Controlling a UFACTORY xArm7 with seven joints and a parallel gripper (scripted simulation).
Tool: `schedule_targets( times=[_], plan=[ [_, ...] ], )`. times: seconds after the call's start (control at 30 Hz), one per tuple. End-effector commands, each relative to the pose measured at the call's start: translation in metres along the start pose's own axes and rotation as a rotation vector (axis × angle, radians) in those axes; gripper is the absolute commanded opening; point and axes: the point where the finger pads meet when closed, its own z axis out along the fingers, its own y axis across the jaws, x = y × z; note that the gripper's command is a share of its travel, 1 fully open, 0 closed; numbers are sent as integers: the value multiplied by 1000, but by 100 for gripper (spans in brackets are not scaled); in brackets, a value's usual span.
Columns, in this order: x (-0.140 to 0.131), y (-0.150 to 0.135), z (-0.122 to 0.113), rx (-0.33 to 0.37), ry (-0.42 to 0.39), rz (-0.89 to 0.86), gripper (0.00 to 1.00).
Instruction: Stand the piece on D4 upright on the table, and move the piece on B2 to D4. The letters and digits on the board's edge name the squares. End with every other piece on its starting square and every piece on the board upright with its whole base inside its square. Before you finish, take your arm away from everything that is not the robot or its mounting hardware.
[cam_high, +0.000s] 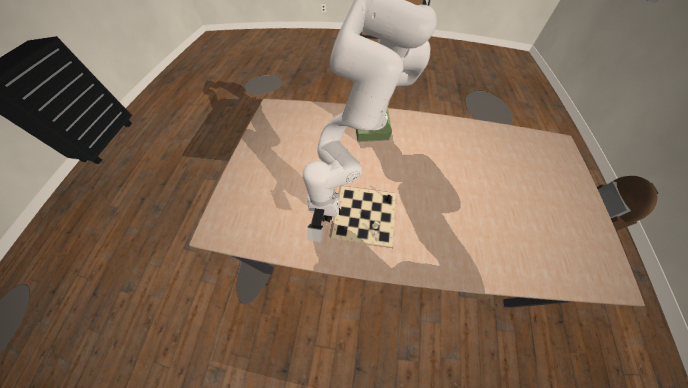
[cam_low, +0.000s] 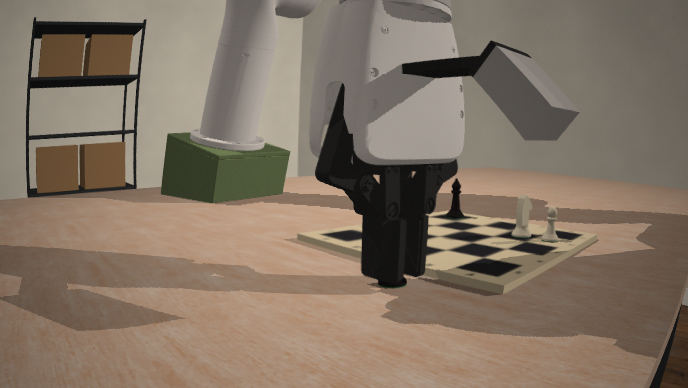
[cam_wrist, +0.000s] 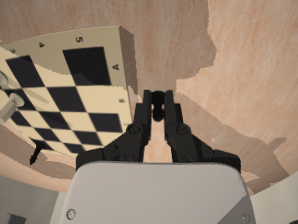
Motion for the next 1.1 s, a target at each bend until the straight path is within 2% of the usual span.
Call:
schedule_targets(
  times=[0.0,0.03,0.1,0.13,0.27,0.3,0.83,1.07],
  plan=[
    [1,1,-1,-1,4,0,14],
    [1,1,-1,-1,4,0,21],
    [1,1,-1,-1,4,0,21],
    [1,1,-1,-1,4,0,27],
    [1,1,-1,-1,4,0,27],
    [1,1,-1,-1,4,0,34],
    [1,1,-7,-1,4,0,34],
    [1,1,-37,-1,4,0,34]
  ],
)
